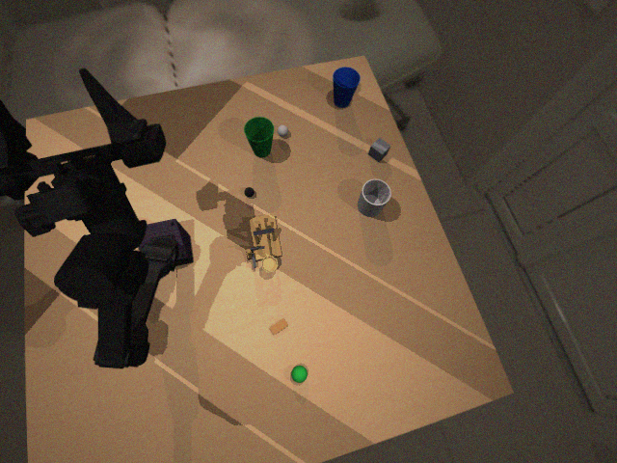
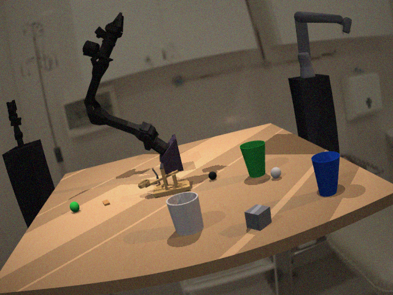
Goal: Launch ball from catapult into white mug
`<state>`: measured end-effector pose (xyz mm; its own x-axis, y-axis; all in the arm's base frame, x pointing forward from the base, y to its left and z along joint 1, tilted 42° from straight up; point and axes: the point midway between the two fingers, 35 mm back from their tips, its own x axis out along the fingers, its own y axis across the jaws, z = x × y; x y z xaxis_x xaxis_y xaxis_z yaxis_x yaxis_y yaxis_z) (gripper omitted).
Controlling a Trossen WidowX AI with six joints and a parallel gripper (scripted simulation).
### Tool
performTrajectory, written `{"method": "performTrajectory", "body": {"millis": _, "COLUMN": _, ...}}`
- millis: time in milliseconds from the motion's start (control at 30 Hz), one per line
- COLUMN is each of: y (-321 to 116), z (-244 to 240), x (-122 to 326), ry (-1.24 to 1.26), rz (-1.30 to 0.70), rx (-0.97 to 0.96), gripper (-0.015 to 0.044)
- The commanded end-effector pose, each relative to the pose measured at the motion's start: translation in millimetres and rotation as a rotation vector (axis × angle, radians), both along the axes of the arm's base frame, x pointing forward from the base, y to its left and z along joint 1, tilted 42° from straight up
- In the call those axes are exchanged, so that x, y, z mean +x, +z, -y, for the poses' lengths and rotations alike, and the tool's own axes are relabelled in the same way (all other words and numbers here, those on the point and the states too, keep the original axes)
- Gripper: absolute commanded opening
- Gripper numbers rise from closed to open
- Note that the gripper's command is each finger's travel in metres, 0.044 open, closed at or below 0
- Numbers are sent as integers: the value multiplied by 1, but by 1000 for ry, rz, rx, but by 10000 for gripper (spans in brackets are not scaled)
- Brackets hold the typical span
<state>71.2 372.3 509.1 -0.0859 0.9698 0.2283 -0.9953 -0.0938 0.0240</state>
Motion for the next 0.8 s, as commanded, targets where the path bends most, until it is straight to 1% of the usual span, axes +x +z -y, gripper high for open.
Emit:
{"method": "performTrajectory", "body": {"millis": 0, "y": -29, "z": -13, "x": 24, "ry": -83, "rz": -3, "rx": -89, "gripper": 440}}
{"method": "performTrajectory", "body": {"millis": 367, "y": -111, "z": -32, "x": 90, "ry": -299, "rz": 6, "rx": -357, "gripper": 440}}
{"method": "performTrajectory", "body": {"millis": 767, "y": -205, "z": -20, "x": 153, "ry": -488, "rz": 36, "rx": -689, "gripper": 440}}
